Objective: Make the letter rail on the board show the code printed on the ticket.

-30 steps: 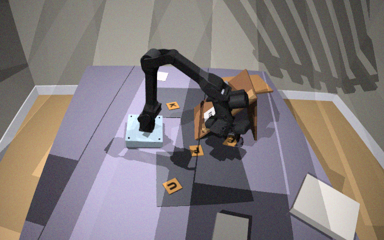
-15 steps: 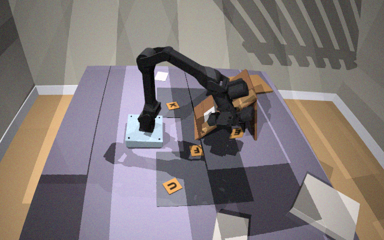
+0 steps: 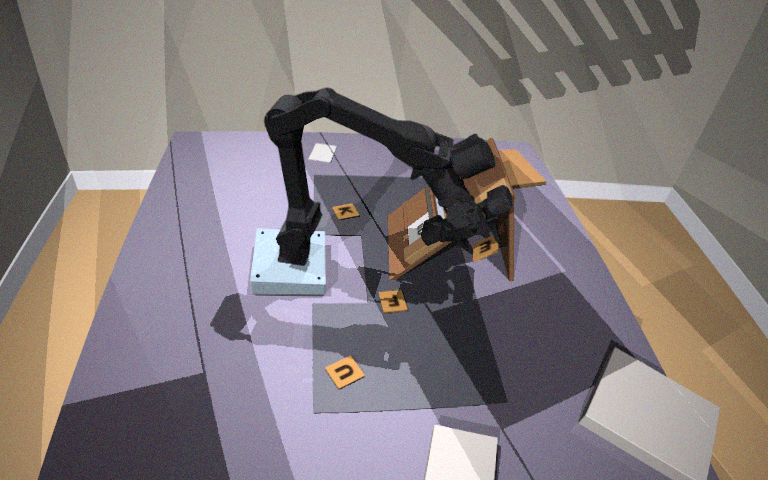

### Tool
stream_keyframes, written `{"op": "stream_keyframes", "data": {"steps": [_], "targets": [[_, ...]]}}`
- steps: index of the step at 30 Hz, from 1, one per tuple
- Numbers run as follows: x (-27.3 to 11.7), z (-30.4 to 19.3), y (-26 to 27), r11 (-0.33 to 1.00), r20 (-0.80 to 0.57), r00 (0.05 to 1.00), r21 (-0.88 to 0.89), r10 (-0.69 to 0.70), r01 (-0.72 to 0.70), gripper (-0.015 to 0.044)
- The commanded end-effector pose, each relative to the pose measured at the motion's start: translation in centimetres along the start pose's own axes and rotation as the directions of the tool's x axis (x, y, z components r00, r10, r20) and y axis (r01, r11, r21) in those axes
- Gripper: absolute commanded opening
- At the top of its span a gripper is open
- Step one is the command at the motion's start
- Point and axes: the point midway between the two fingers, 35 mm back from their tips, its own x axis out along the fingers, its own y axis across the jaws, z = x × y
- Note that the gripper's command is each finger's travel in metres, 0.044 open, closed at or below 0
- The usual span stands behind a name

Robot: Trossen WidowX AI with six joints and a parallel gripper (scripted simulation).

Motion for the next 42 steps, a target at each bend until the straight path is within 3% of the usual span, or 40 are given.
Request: {"op": "stream_keyframes", "data": {"steps": [1, 21, 42], "targets": [[-0.7, -0.2, 0.8, 0.998, 0.004, 0.999, -0.055, 0.035, -0.034, 0.0], [-4.4, -2.1, 4.3, 0.916, -0.002, 0.978, -0.35, 0.21, -0.197, 0.0], [-8.1, -6.0, 6.5, 0.726, -0.047, 0.937, -0.62, 0.346, -0.299, 0.0]]}}
